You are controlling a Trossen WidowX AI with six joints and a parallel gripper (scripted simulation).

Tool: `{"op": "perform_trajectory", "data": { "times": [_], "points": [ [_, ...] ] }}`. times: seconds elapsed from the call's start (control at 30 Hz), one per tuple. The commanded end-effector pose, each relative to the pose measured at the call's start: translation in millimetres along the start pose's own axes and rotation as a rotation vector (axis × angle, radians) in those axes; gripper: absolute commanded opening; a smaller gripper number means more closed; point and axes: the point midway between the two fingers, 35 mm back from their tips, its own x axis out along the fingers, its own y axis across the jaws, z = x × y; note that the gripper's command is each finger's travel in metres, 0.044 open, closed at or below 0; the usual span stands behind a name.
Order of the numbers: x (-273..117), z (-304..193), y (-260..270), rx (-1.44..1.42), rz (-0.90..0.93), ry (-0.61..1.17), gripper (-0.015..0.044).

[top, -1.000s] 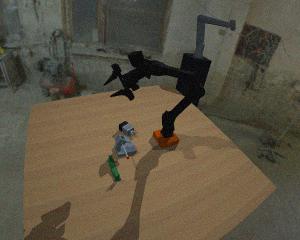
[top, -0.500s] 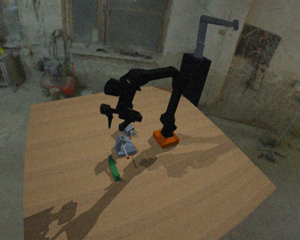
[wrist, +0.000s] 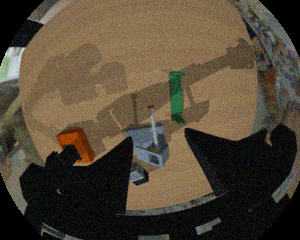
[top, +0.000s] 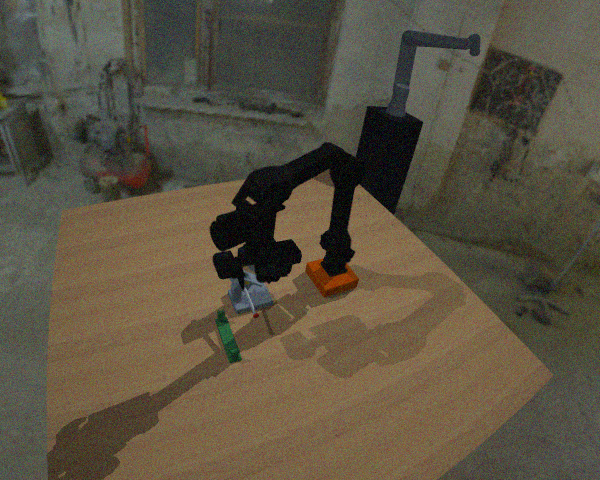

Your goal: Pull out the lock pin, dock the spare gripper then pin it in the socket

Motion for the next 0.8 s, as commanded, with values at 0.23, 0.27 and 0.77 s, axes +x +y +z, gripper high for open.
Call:
{"op": "perform_trajectory", "data": {
  "times": [0.23, 0.27, 0.77],
  "points": [
    [60.0, -8.7, 1.0, 0.003, 0.014, 0.012, 0.03],
    [61.0, -8.7, 0.9, 0.003, 0.014, 0.012, 0.03],
    [85.4, -8.4, -0.5, 0.003, 0.014, 0.012, 0.03]
  ]
}}
